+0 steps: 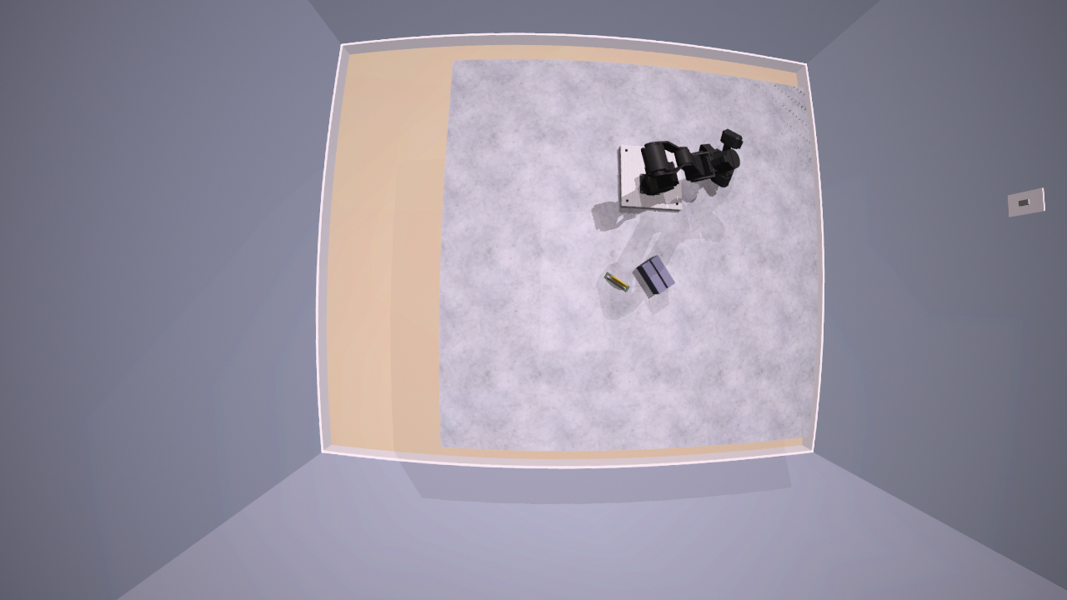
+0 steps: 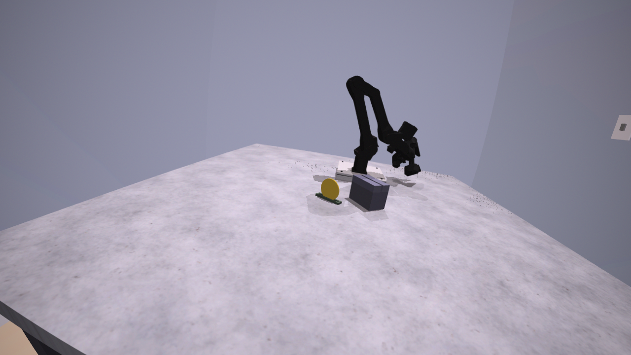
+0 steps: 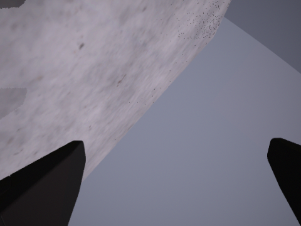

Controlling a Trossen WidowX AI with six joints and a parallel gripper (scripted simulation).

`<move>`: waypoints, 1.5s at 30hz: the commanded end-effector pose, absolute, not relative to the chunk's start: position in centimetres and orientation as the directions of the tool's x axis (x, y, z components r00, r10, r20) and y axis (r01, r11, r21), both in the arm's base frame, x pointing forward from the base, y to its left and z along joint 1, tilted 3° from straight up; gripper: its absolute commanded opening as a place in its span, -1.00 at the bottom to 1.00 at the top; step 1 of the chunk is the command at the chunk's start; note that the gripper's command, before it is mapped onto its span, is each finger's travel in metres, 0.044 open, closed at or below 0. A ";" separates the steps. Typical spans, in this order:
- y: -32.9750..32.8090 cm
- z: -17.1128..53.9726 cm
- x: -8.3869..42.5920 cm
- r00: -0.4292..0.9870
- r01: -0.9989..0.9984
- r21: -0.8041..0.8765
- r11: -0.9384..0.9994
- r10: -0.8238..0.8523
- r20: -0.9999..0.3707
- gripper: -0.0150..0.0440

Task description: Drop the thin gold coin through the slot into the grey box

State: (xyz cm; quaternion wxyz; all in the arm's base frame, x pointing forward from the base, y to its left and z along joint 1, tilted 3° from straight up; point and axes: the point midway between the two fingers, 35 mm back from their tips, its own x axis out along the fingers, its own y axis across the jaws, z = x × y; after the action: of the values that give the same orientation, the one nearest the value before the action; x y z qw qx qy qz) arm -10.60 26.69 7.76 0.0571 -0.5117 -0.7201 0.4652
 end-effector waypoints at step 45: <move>-7.8 14.7 31.8 0.106 -0.896 -0.091 0.434 0.010 -0.994 0.05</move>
State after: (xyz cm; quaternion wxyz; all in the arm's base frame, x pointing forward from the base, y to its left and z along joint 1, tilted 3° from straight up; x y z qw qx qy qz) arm 32.93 -4.19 13.76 0.6172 -0.4499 0.5109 0.3945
